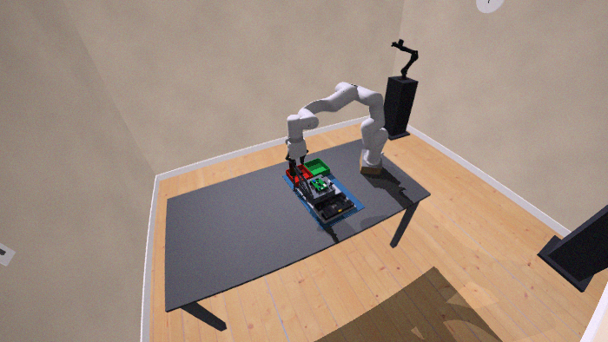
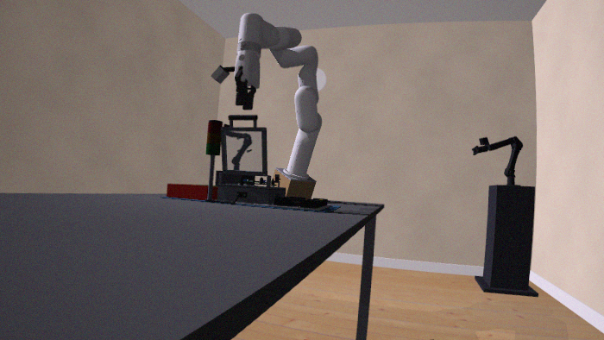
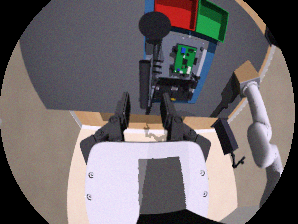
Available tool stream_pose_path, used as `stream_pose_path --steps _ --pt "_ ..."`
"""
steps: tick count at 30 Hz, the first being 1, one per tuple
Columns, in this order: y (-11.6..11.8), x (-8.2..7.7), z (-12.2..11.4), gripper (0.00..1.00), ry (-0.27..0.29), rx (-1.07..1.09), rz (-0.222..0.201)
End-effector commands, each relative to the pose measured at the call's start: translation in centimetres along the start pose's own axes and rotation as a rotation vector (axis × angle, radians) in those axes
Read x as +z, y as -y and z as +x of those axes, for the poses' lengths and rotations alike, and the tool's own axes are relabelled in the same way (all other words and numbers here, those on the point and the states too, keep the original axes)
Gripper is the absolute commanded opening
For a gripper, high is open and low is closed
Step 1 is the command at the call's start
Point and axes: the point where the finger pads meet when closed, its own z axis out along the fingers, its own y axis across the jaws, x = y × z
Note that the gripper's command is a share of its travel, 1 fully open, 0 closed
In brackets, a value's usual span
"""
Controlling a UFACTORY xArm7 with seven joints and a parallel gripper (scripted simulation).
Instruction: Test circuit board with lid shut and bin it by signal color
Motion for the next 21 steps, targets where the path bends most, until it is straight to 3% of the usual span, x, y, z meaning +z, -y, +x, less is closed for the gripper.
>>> stream_pose_path --steps 1,21 --pt "0.13 0.06 0.05 0.51 -0.001 0.000 0.005" --pt "0.15 0.64 0.05 0.51 -0.001 0.000 0.005"
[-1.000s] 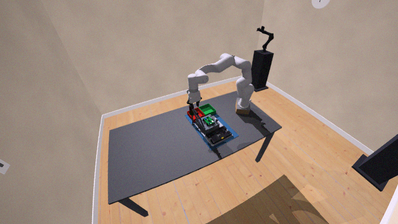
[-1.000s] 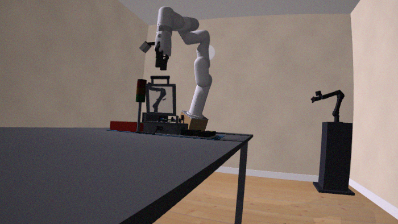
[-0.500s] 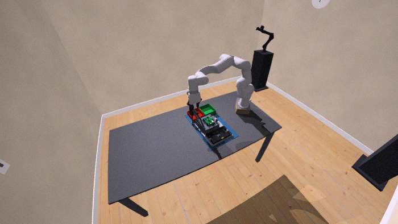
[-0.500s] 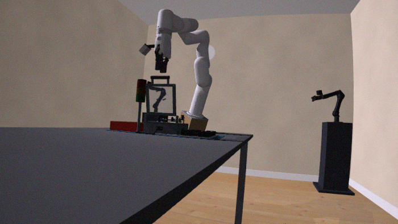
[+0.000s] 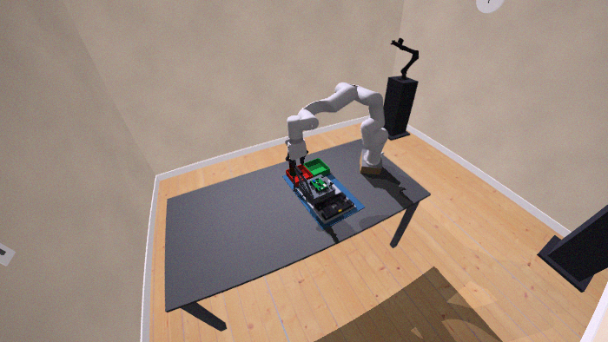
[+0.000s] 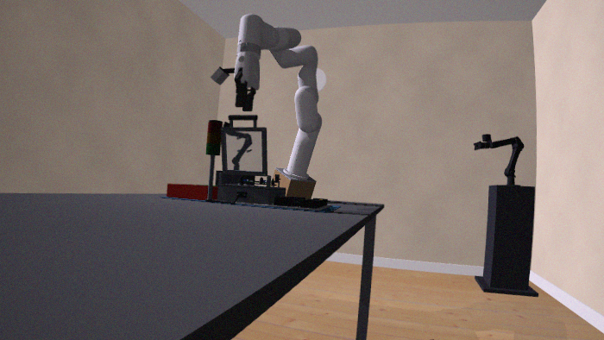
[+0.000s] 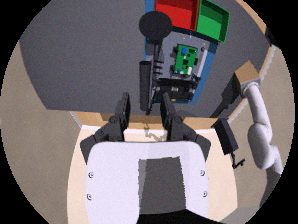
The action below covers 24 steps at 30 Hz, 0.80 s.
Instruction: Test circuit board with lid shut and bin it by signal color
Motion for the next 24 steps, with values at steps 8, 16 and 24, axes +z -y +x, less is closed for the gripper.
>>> stream_pose_path --steps 8,16,24 --pt "0.2 2.1 0.1 0.51 -0.001 0.000 0.003" --pt "0.2 3.4 0.1 0.51 -0.001 0.000 0.003" --pt "0.2 3.8 0.1 0.51 -0.001 0.000 0.003"
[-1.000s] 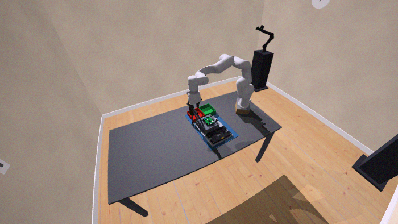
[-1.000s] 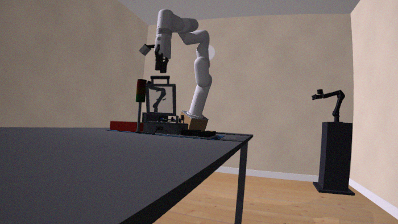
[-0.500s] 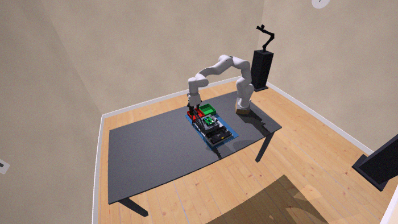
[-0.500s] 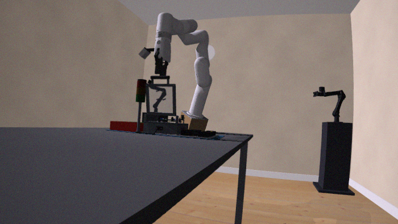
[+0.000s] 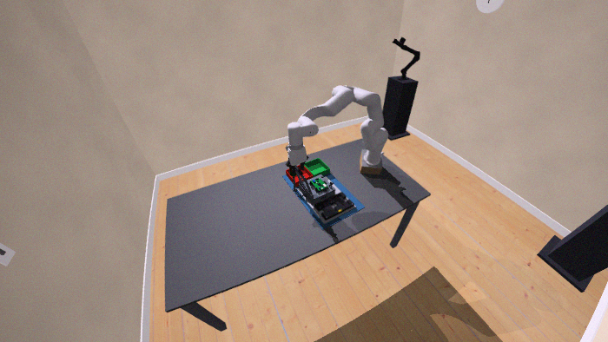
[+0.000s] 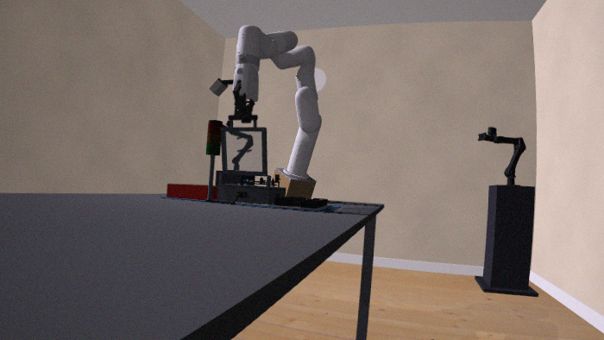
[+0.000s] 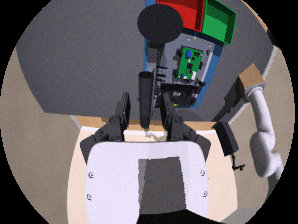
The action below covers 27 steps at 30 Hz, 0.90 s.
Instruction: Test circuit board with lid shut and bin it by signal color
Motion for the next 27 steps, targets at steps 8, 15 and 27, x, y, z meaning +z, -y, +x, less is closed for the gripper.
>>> stream_pose_path --steps 8,15,27 --pt "0.12 -0.12 0.05 0.00 -0.001 0.000 0.004" --pt "0.12 -0.12 0.05 0.00 -0.001 0.000 0.004" --pt "0.12 -0.12 0.05 0.00 -0.001 0.000 0.004"
